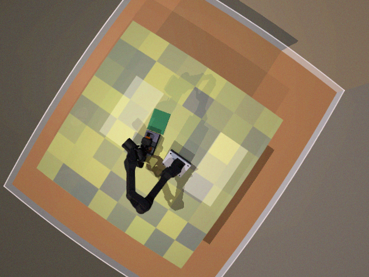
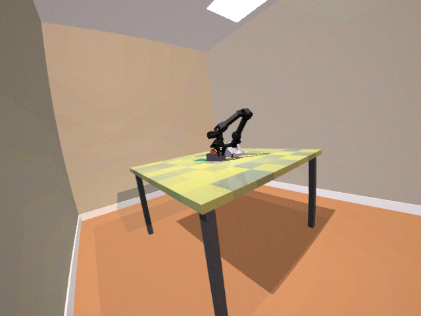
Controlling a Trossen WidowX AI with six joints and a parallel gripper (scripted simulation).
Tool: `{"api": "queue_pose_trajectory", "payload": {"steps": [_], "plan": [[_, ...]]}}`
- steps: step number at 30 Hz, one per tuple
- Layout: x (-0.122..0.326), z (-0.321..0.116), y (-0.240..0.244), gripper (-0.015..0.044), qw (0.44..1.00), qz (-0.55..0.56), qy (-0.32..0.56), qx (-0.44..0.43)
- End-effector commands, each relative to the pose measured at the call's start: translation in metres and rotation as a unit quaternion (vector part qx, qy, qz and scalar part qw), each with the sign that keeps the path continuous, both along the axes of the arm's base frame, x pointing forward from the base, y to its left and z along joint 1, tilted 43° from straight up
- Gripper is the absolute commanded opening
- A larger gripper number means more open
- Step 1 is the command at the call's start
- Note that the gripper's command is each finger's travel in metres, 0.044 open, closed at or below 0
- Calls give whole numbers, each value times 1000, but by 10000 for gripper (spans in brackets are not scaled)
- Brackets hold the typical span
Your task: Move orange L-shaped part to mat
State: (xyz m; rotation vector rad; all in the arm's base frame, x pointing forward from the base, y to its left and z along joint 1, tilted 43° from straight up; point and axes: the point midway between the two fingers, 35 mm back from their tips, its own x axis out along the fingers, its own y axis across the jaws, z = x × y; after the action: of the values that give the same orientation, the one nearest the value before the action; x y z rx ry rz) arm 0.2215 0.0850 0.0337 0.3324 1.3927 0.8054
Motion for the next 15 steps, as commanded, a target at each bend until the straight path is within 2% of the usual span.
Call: {"api": "queue_pose_trajectory", "payload": {"steps": [1,15], "plan": [[-2,-4,4,180,1000,2,1,3],[1,-1,1,180,1000,-3,-3,1]]}}
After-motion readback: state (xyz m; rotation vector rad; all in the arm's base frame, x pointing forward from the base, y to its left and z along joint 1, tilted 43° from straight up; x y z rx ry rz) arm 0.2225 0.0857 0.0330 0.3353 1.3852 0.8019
